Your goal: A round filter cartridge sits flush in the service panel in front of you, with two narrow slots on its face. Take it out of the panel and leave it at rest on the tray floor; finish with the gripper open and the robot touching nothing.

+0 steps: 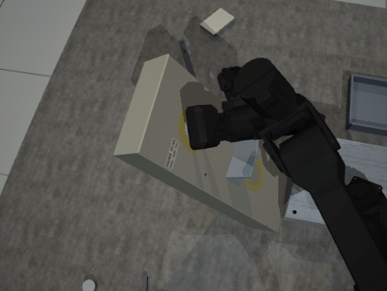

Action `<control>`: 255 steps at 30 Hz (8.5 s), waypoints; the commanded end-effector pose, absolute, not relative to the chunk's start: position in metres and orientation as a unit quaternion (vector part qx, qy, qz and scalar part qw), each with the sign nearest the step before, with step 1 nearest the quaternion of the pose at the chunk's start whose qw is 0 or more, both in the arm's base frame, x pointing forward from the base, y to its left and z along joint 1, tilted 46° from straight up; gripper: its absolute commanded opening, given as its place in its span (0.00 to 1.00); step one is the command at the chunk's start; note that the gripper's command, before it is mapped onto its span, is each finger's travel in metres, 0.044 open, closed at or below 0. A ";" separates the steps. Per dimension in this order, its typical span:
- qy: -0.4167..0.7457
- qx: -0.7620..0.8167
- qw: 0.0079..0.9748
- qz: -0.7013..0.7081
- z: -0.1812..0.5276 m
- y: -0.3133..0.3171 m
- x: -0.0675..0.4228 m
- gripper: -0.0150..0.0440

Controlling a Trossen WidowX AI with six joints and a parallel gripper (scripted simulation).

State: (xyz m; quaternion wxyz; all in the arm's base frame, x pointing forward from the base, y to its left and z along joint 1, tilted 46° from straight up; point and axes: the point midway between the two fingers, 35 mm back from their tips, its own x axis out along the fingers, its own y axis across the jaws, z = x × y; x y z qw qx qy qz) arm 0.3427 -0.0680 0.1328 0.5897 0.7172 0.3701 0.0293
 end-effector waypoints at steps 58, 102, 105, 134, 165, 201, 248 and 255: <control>0.335 0.452 0.811 0.162 0.128 -0.063 0.350 0.25; 0.221 -0.008 0.926 0.306 0.136 -0.084 0.329 0.25; 0.224 0.000 0.926 0.305 0.140 -0.091 0.319 0.25; 0.224 0.025 0.927 0.298 0.144 -0.097 0.281 0.25; 0.232 0.034 0.925 0.300 0.111 -0.070 0.253 0.41; 0.466 0.265 0.797 0.279 0.129 -0.086 0.254 0.77; 0.493 0.284 0.776 0.274 0.094 -0.047 0.264 0.64; 0.493 0.284 0.776 0.274 0.094 -0.047 0.264 0.56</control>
